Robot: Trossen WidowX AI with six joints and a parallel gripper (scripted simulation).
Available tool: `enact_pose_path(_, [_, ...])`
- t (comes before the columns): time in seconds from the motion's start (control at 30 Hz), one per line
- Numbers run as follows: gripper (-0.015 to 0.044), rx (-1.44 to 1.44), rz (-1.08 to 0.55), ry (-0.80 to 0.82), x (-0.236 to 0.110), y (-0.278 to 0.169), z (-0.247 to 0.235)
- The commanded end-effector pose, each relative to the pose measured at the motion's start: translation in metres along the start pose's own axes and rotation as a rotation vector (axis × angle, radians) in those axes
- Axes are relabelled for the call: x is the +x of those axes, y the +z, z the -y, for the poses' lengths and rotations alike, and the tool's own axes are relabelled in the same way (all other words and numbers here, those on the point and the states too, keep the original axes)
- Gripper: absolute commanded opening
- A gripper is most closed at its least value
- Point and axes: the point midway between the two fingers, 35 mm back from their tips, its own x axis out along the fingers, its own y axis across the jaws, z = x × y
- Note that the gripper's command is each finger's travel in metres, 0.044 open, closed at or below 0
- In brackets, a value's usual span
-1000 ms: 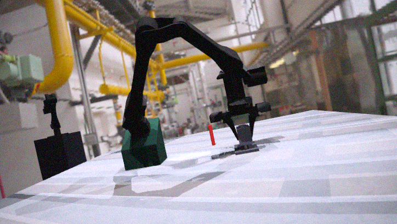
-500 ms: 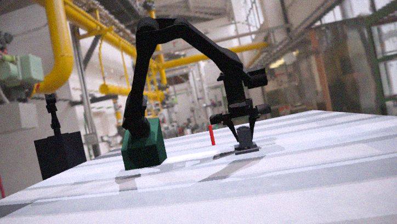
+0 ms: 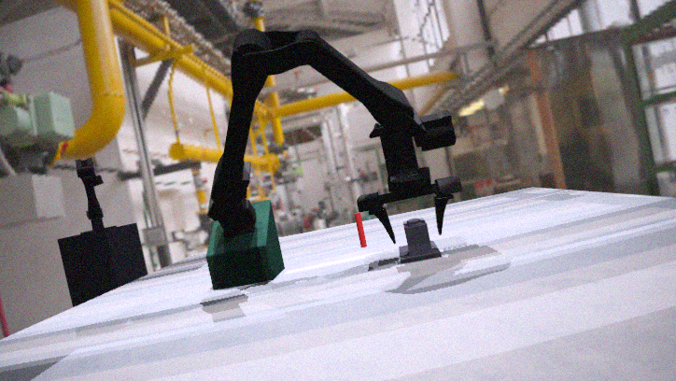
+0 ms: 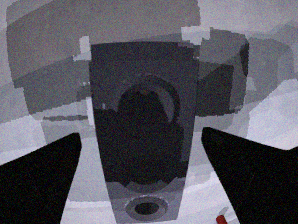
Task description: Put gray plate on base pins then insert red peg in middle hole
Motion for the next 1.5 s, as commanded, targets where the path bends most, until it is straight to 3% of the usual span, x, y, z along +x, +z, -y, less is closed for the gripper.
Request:
enact_pose_path(0.0, [0.044, 0.002, 0.0, -0.001, 0.0, 0.0, 0.0])
enact_pose_path(0.1, [0.044, 0.001, -0.002, -0.001, -0.01, -0.001, -0.002])
enact_pose_path(0.27, [0.044, -0.006, -0.005, -0.007, -0.092, -0.003, -0.005])
enact_pose_path(0.37, [0.044, -0.008, -0.001, -0.009, -0.117, -0.001, -0.002])
enact_pose_path(0.63, [0.044, -0.016, -0.003, -0.008, -0.117, -0.008, -0.002])
enact_pose_path(0.83, [0.044, -0.249, -0.032, -0.004, -0.121, -0.096, 0.038])
enact_pose_path(1.07, [0.044, -0.513, -0.019, -0.007, -0.116, -0.169, 0.107])
enact_pose_path(1.47, [0.044, -0.535, -0.016, -0.01, -0.106, -0.174, 0.12])
